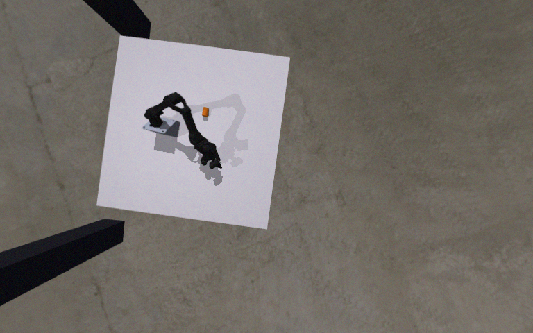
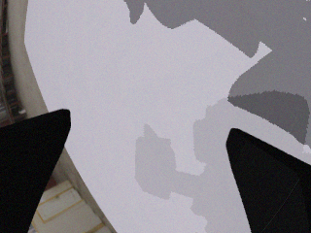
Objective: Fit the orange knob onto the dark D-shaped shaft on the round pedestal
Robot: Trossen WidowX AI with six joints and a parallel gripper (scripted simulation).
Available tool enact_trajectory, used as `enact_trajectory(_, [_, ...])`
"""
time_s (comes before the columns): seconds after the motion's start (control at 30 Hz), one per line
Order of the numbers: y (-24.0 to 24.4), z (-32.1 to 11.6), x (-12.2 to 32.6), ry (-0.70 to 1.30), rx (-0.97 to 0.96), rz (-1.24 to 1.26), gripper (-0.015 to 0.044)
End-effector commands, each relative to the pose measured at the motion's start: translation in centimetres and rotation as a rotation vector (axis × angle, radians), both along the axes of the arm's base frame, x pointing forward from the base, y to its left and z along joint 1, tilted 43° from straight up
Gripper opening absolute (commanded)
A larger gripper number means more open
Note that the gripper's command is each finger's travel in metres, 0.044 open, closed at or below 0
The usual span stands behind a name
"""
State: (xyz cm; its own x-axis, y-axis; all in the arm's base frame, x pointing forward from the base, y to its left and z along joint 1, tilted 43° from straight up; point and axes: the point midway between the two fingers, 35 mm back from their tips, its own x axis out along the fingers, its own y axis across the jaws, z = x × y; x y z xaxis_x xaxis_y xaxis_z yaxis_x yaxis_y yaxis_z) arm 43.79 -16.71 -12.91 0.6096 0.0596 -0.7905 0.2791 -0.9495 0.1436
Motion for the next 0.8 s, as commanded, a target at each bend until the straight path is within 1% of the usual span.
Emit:
enact_trajectory(0.0, [0.0,0.2,0.0,0.003,-0.001,0.008,0.0426])
enact_trajectory(0.03, [0.1,1.0,0.0,0.012,-0.003,0.033,0.0440])
enact_trajectory(0.07, [0.3,2.2,0.0,0.025,-0.005,0.074,0.0440])
enact_trajectory(0.2, [1.6,8.8,-1.2,0.075,-0.006,0.270,0.0440])
enact_trajectory(0.5, [4.7,18.4,-5.1,0.099,0.034,0.528,0.0440])
enact_trajectory(0.77, [8.2,26.3,-9.8,0.079,0.087,0.715,0.0440])
